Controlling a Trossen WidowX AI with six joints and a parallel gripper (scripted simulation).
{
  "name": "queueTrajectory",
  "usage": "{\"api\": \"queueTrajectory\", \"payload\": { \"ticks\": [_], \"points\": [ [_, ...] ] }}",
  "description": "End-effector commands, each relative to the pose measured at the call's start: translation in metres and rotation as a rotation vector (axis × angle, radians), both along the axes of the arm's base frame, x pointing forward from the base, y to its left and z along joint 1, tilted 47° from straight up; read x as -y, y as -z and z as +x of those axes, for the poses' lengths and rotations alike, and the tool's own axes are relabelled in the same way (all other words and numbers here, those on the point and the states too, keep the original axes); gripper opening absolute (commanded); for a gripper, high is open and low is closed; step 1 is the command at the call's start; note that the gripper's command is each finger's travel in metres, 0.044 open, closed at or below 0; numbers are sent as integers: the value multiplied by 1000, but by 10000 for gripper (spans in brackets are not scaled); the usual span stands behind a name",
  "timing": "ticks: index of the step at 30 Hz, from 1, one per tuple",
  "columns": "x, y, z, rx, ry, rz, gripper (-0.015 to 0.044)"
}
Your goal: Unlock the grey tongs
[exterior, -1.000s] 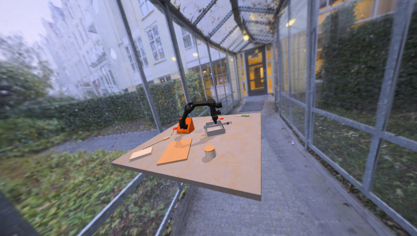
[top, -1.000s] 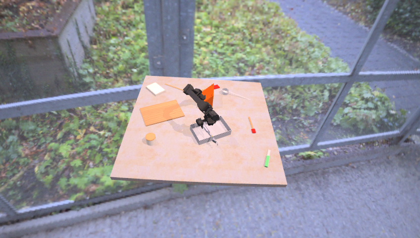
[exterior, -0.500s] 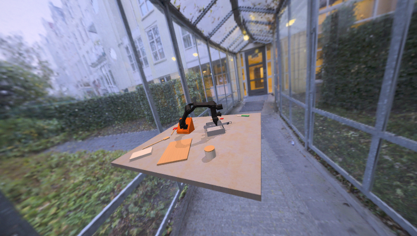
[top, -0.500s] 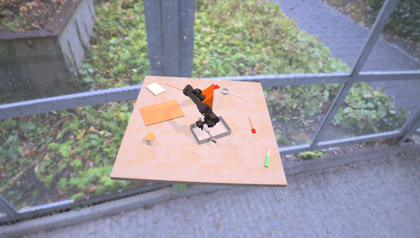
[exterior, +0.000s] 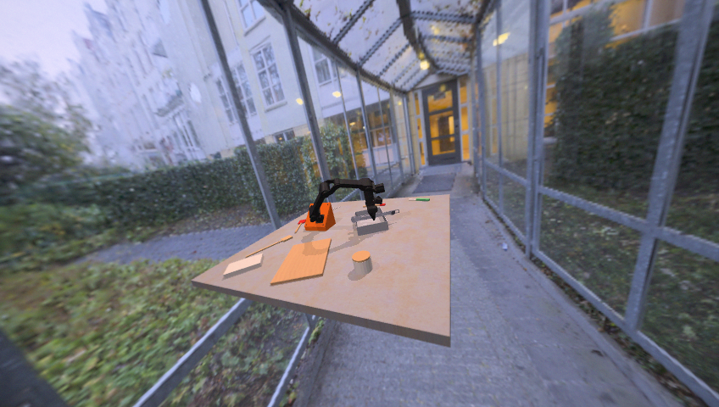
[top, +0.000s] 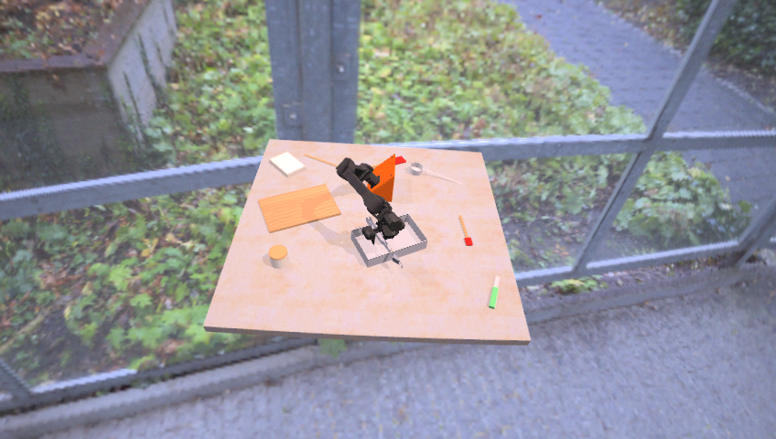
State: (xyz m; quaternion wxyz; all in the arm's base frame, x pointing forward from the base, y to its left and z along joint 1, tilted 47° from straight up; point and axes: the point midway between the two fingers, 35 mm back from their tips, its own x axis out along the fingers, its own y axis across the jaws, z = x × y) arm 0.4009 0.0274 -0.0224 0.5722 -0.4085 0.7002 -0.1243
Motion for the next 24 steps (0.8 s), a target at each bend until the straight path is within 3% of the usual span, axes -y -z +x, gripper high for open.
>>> {"api": "queueTrajectory", "payload": {
  "ticks": [1, 18, 24],
  "points": [
    [7, 8, -3, -15, -2, -7, 440],
    [21, 20, -5, -15, -1, -9, 440],
    [19, 17, -2, -2, 3, -4, 282]
  ]
}}
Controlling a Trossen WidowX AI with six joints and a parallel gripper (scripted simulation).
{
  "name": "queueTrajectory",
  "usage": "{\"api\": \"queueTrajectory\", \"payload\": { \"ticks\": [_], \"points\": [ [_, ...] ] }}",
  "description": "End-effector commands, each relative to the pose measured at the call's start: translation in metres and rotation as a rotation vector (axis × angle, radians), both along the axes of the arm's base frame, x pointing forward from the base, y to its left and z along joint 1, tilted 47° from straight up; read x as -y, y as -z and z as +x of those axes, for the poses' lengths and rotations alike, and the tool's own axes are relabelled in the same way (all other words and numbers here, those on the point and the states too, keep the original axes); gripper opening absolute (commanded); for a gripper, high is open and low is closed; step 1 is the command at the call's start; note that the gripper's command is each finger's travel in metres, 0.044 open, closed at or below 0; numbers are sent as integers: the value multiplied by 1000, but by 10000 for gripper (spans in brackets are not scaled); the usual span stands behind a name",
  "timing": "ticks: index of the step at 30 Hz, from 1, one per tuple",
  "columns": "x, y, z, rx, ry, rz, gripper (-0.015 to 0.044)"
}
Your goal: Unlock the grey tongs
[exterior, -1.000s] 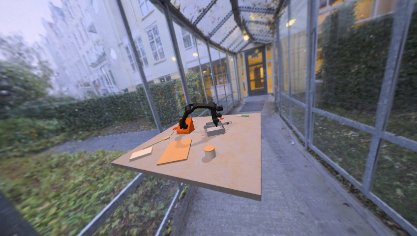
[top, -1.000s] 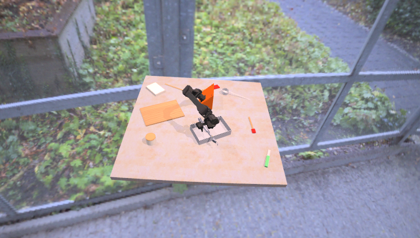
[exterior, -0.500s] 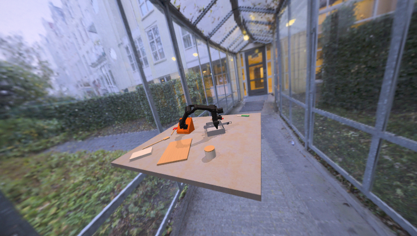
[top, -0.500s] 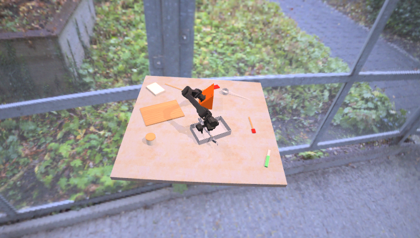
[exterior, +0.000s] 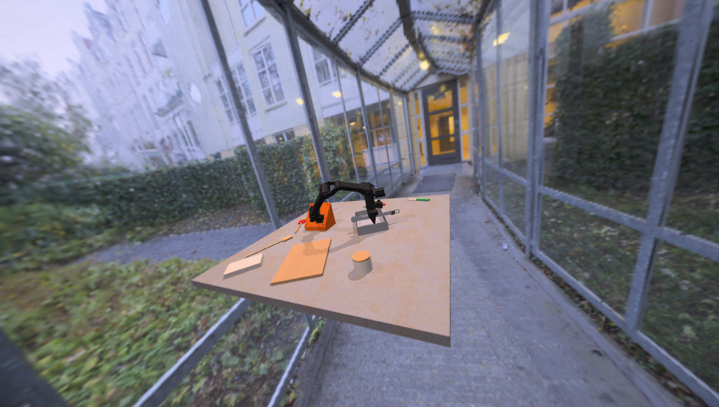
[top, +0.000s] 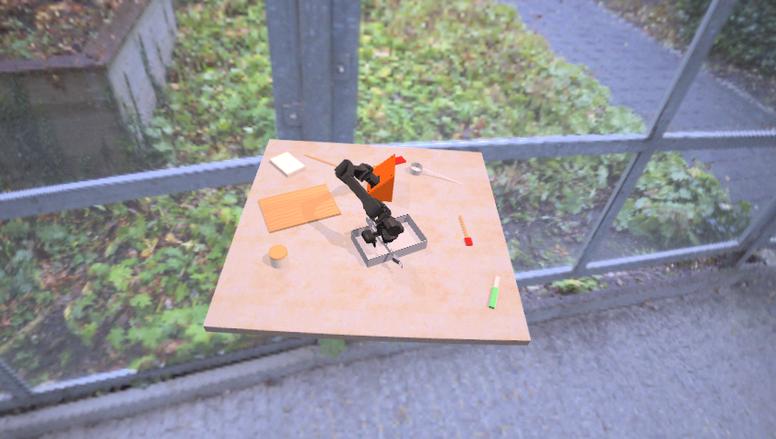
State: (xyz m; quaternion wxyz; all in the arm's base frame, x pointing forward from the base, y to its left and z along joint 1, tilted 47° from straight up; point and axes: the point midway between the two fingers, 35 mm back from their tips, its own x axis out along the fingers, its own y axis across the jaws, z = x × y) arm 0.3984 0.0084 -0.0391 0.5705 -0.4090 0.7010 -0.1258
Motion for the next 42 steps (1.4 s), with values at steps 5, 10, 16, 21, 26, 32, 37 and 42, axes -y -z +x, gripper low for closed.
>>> {"api": "queueTrajectory", "payload": {
  "ticks": [5, 10, 16, 21, 26, 32, 37, 42],
  "points": [
    [0, 0, 0, 0, 1, 0, 151],
    [0, 0, 0, 0, 1, 0, 79],
    [0, 0, 0, 0, 1, 0, 39],
    [0, 0, 0, 0, 1, 0, -34],
    [-5, -4, 2, -2, -4, 1, -150],
    [-55, -49, 8, -25, -47, 5, -150],
    [-92, -87, 2, -45, -79, 1, -150],
    [-92, -87, 2, -45, -79, 1, -150]
  ]
}}
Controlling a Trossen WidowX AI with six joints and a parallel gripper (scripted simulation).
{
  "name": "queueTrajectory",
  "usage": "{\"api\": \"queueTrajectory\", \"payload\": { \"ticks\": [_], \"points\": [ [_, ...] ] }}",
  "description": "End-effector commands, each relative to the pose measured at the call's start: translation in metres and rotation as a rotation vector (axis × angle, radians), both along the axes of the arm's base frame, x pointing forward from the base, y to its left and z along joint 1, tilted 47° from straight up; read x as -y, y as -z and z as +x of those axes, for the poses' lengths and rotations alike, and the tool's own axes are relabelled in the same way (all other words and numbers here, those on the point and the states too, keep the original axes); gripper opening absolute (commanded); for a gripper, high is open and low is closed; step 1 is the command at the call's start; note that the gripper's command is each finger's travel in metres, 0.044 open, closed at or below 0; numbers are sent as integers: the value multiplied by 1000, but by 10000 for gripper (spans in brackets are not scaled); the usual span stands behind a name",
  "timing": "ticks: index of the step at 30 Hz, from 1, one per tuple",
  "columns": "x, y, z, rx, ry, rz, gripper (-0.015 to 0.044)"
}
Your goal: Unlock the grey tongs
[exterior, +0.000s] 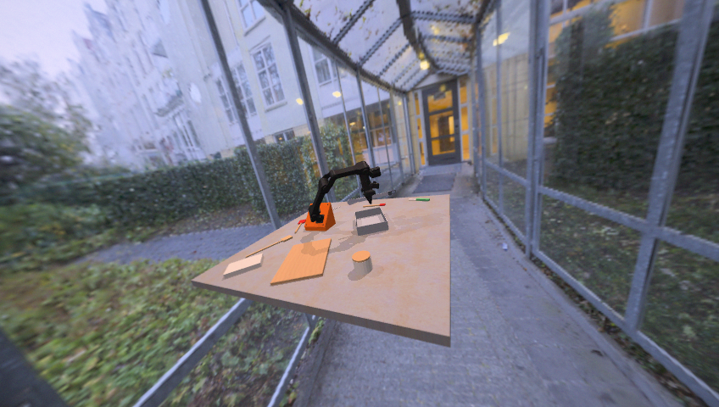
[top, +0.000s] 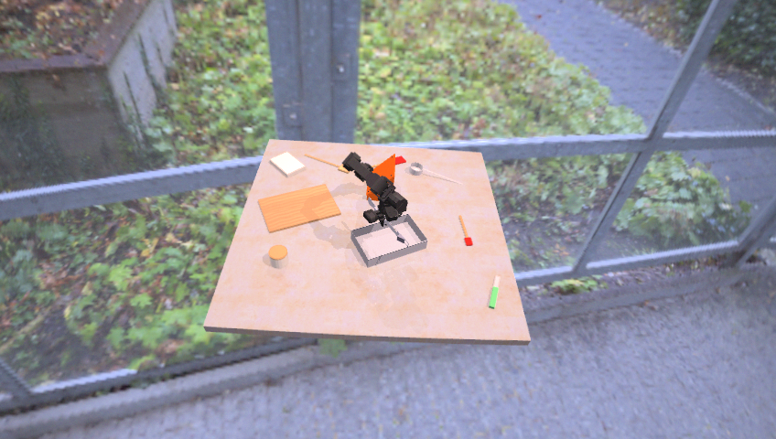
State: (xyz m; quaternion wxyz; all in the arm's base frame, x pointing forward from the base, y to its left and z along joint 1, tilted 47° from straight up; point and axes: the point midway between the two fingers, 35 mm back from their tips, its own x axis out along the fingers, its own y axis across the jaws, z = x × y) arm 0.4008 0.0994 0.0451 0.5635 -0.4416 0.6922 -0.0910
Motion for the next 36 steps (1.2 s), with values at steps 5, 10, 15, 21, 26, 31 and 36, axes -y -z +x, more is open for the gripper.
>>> {"api": "queueTrajectory", "payload": {
  "ticks": [5, 10, 15, 21, 26, 31, 36],
  "points": [
    [-1, -3, -1, -8, 12, -3, -150],
    [6, -8, -1, 6, 27, -4, -150],
    [25, -32, 0, 91, 106, 4, -150],
    [53, -63, -3, 209, 217, 14, -150],
    [74, -86, -9, 295, 296, 19, -150],
    [97, -110, -17, 392, 388, 23, -150],
    [119, -132, -28, 491, 480, 23, -150]
  ]
}}
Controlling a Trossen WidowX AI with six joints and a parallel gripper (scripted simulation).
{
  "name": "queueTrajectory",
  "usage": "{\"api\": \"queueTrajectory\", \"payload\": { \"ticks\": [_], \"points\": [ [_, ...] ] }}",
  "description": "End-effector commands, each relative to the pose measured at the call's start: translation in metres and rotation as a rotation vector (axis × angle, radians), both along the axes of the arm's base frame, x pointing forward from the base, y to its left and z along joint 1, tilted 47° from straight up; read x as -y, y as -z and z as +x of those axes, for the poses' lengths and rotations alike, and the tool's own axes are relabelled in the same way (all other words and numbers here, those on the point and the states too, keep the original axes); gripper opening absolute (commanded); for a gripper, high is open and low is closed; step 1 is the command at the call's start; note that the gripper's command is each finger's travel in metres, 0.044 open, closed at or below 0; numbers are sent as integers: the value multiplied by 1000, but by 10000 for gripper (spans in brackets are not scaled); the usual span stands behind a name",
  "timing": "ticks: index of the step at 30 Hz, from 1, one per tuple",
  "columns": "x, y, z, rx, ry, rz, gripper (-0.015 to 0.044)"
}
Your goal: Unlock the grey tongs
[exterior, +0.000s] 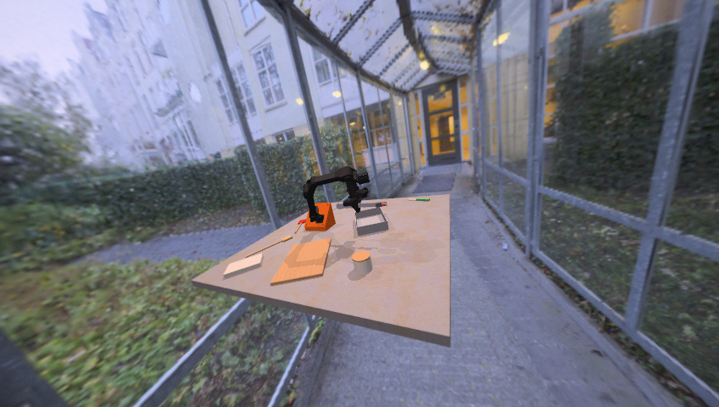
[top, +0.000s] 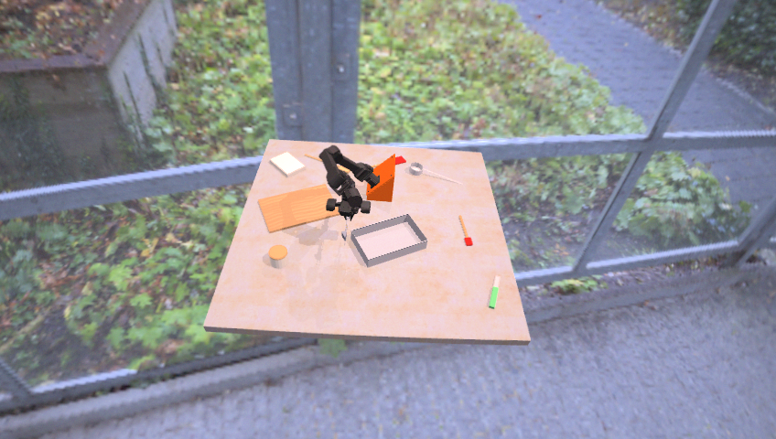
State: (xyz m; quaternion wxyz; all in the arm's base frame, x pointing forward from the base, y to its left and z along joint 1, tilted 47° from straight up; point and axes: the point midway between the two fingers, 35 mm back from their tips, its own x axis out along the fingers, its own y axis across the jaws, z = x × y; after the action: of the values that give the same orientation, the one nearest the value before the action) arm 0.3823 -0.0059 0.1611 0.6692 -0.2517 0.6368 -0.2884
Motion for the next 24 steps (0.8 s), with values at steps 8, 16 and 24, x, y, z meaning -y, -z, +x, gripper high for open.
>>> {"api": "queueTrajectory", "payload": {
  "ticks": [8, 16, 24],
  "points": [
    [47, -50, -32, 222, 208, -7, -150],
    [54, -57, -38, 255, 240, -8, -150],
    [81, -83, -61, 362, 344, 2, -150]
  ]
}}
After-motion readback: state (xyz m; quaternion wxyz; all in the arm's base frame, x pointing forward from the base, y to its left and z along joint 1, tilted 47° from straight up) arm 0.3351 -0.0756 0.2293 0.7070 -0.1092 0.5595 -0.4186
